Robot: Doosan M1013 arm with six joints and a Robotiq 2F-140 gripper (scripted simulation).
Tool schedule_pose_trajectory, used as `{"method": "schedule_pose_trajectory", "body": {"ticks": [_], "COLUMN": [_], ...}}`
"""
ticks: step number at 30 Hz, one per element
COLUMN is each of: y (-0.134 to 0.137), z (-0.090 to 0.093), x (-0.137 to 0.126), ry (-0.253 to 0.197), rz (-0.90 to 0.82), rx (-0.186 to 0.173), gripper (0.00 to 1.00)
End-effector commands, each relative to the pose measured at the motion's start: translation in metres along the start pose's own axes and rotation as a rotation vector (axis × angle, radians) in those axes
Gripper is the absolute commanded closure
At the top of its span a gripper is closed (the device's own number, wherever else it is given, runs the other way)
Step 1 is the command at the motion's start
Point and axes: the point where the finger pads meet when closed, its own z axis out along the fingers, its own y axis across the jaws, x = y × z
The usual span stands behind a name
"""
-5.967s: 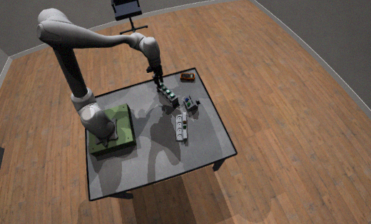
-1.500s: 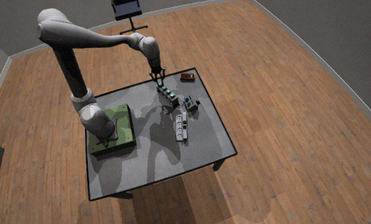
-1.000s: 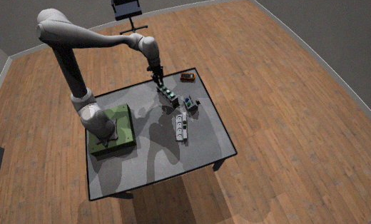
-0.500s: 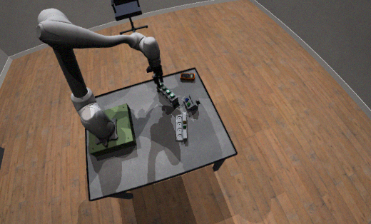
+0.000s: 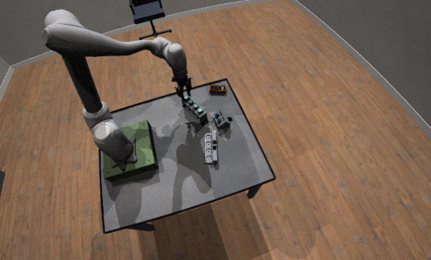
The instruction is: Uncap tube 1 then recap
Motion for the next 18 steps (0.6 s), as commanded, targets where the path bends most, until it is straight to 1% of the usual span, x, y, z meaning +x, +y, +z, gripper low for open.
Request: {"method": "schedule_pose_trajectory", "body": {"ticks": [1, 4, 10, 11, 18], "y": [0.0004, 0.0004, 0.0005, 0.0005, 0.0005], "z": [-0.0007, -0.0007, -0.0007, -0.0007, -0.0007], "x": [0.0002, 0.0002, 0.0003, 0.0003, 0.0003], "ry": [-0.028, -0.028, -0.028, -0.028, -0.028], "rz": [0.266, 0.402, 0.402, 0.402, 0.402], "rx": [0.000, -0.002, -0.002, -0.002, -0.002], "gripper": [0.59, 0.59, 0.59, 0.70, 0.70]}}
